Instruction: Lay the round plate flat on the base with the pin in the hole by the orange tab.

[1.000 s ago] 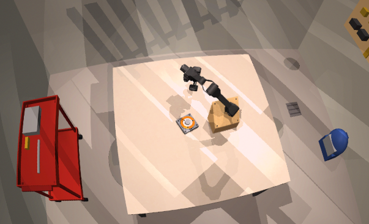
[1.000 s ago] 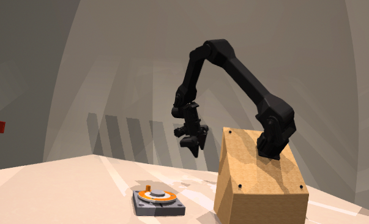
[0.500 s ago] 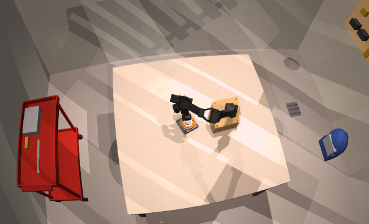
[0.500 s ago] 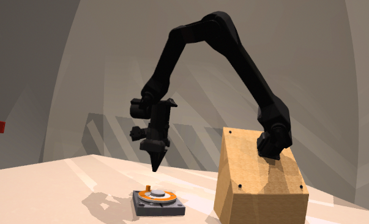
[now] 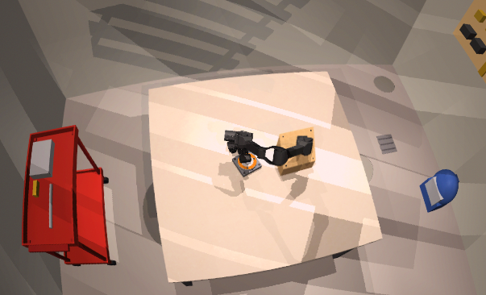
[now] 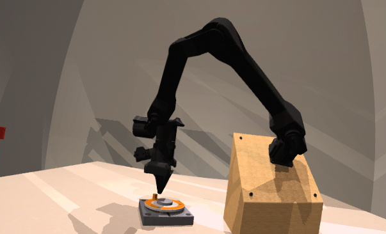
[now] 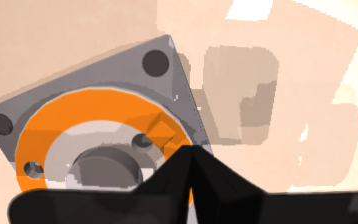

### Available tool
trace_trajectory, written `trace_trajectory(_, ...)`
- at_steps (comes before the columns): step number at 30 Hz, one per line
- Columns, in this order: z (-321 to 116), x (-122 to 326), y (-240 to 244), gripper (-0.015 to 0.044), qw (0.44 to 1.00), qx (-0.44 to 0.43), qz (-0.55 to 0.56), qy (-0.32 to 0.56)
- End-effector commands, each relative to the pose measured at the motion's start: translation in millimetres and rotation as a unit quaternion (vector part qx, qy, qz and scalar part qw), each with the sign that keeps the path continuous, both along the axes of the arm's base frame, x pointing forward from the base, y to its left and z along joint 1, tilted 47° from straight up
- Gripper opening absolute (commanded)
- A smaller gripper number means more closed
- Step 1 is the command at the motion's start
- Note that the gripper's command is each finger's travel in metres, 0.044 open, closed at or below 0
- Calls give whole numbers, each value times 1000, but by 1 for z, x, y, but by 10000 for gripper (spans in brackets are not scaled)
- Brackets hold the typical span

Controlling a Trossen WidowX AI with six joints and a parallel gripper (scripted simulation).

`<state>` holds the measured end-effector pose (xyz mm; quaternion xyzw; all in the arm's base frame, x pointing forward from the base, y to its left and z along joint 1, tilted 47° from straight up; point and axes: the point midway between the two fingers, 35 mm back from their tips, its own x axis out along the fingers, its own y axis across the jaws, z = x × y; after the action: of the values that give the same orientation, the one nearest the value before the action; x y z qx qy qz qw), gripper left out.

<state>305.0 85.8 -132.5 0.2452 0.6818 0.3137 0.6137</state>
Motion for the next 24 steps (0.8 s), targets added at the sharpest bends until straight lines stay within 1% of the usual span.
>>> trace_trajectory(1, -4, -2, 4, 0, 1000, 2, -5, 3)
trace_trajectory(24, 13, 20, 25, 0, 1000, 3, -5, 3)
